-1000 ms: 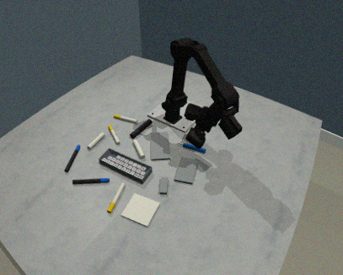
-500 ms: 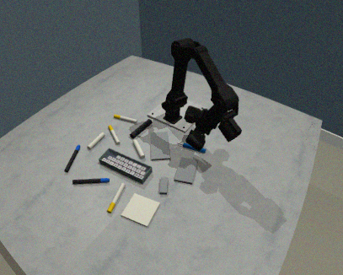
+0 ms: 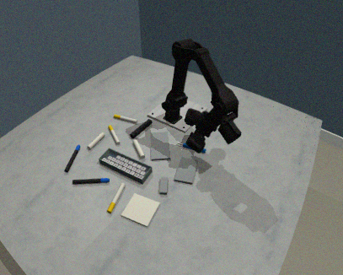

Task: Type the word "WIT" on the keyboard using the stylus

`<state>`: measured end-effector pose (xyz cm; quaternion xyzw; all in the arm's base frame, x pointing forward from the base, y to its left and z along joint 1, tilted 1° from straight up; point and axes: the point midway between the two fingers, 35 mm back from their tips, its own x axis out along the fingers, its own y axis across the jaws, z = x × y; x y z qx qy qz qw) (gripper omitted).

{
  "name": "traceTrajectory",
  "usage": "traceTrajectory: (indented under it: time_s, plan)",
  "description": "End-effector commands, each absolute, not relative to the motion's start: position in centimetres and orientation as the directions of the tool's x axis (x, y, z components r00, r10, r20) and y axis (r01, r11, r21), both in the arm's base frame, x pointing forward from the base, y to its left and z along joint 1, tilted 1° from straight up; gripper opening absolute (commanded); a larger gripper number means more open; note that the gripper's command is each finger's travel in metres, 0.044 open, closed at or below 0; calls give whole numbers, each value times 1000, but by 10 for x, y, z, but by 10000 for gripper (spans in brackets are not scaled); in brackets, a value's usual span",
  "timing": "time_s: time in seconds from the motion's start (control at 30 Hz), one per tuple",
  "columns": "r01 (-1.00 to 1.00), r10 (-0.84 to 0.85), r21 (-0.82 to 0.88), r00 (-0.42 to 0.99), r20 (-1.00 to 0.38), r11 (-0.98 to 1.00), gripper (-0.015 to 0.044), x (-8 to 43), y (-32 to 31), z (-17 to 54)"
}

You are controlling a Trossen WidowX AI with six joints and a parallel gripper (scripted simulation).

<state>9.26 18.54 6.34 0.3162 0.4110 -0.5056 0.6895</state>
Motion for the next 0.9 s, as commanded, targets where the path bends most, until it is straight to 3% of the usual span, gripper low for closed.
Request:
traceTrajectory:
  time_s: [0.0, 0.87]
  plan:
    - [958, -442, 21, 152, -884, 286, 150, 93, 185, 59]
    - [958, -442, 21, 152, -884, 286, 150, 93, 186, 40]
